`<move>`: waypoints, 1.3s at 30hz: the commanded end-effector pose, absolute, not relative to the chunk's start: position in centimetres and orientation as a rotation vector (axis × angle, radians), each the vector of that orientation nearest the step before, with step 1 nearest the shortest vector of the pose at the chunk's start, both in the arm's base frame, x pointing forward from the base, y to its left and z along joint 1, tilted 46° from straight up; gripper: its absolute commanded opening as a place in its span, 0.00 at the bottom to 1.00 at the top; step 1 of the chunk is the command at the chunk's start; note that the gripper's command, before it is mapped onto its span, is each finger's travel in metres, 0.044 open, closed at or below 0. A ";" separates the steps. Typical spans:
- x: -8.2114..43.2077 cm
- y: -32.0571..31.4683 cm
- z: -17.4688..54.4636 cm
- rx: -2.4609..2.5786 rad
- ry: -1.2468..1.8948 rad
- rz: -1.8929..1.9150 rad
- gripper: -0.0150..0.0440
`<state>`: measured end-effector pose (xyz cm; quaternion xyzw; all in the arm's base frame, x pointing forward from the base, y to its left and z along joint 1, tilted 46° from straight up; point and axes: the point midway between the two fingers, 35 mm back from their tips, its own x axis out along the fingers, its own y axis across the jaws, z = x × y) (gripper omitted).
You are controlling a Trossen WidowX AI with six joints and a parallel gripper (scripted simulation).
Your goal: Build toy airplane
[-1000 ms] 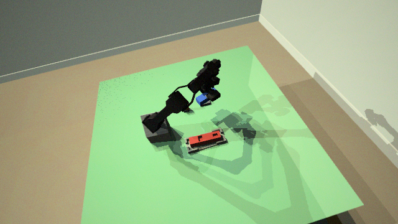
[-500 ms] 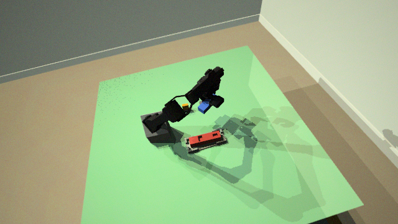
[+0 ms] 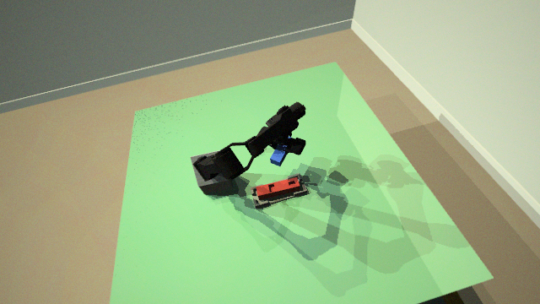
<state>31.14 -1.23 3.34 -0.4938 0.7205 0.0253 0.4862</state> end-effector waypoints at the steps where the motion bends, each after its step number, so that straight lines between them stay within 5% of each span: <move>1: 30.7 -2.1 4.1 -1.249 1.754 0.107 0.25; 39: 23.1 -10.2 8.6 -1.702 1.821 0.674 0.25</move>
